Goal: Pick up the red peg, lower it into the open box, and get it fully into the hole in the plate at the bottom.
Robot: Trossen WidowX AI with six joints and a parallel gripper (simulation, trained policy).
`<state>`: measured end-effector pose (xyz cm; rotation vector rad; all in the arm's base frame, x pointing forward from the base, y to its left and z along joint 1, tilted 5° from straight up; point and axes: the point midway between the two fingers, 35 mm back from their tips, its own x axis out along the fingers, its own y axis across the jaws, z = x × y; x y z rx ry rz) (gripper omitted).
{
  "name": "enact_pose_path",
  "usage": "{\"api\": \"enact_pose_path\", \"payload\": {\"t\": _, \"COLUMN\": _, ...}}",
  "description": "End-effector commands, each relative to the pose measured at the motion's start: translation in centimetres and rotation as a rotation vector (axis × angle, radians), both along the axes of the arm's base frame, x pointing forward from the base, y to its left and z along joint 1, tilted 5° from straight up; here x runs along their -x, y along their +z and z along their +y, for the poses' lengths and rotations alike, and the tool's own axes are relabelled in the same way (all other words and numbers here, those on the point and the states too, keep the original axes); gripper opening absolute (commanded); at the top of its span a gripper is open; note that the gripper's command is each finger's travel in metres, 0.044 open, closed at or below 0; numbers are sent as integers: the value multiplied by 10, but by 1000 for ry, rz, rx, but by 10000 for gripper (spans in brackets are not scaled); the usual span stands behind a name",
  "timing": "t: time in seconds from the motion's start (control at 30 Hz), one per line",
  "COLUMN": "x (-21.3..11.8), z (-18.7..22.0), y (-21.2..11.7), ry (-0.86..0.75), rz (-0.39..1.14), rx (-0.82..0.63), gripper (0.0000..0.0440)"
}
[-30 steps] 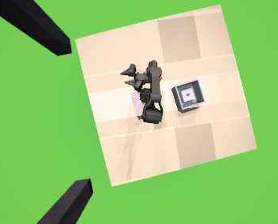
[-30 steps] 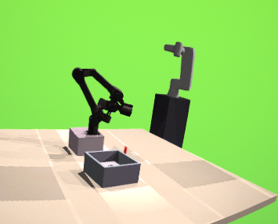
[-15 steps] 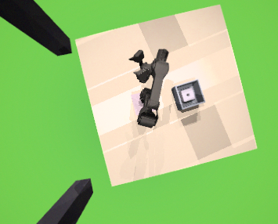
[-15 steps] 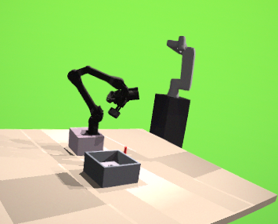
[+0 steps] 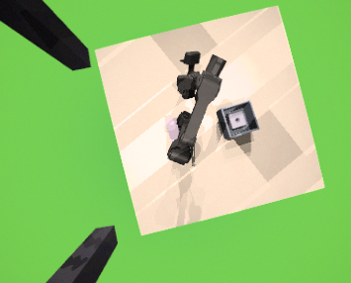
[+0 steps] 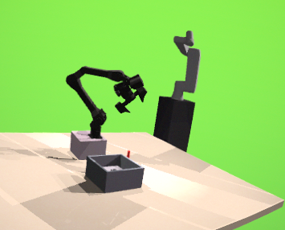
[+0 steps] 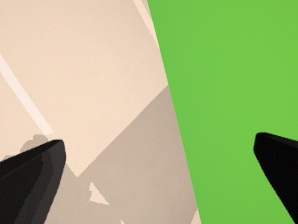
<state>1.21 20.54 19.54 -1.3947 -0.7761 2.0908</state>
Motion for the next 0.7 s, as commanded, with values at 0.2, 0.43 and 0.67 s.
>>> {"api": "enact_pose_path", "payload": {"t": 0.2, "x": -26, "z": -2, "y": 15, "ry": -291, "rz": 77, "rx": 53, "gripper": 440}}
{"api": "enact_pose_path", "payload": {"t": 0.43, "x": -42, "z": -8, "y": 18, "ry": -510, "rz": 169, "rx": 108, "gripper": 440}}
{"api": "enact_pose_path", "payload": {"t": 0.67, "x": -57, "z": -16, "y": 19, "ry": -726, "rz": 273, "rx": 160, "gripper": 440}}
